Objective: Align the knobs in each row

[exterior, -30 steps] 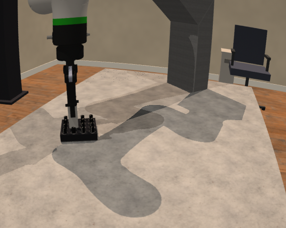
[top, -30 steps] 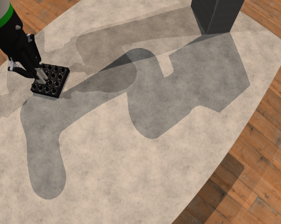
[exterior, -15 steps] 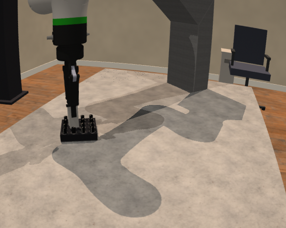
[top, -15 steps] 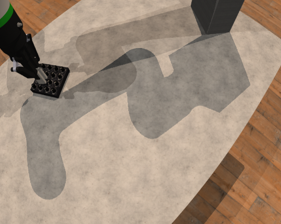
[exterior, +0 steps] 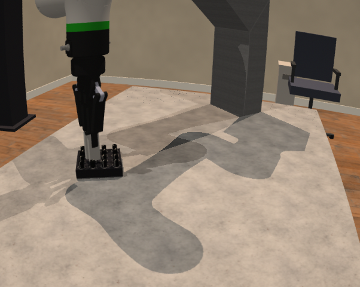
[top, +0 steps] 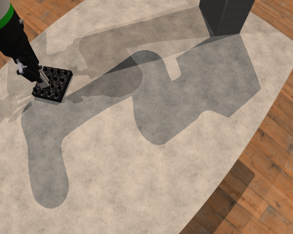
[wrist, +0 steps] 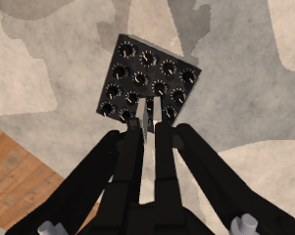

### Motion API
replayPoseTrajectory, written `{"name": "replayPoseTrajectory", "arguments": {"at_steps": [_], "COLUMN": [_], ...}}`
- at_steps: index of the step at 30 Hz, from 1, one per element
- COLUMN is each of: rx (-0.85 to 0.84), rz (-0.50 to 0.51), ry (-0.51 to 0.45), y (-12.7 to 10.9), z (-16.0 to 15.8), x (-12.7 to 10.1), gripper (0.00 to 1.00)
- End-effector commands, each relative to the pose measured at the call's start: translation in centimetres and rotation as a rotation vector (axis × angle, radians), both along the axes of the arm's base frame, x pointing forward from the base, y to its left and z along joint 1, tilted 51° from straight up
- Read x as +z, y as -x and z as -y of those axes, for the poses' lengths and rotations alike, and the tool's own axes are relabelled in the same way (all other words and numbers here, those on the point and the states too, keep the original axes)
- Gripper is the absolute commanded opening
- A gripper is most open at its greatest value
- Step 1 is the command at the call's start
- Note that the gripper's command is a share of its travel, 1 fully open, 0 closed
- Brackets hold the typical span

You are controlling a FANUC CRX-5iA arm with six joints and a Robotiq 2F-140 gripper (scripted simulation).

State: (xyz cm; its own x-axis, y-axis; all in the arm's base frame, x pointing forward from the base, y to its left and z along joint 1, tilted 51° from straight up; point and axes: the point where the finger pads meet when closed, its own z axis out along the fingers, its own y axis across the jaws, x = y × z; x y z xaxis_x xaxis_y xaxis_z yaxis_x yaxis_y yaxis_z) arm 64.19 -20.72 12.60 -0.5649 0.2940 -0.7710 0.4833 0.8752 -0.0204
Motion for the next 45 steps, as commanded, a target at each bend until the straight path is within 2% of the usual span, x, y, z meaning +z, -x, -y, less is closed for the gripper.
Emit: {"name": "replayPoseTrajectory", "arguments": {"at_steps": [1,27,29,45], "rx": [0.048,0.441,0.441,0.609], "rz": [-0.039,-0.282,-0.282,-0.386], "ry": [0.076,0.487,0.487,0.663], "y": [-0.01,-0.01,-0.01,-0.01], "z": [-0.03,-0.03,-0.03,-0.03], "x": [0.0,0.0,0.0,0.0], "gripper": [0.05,0.05,0.05,0.05]}}
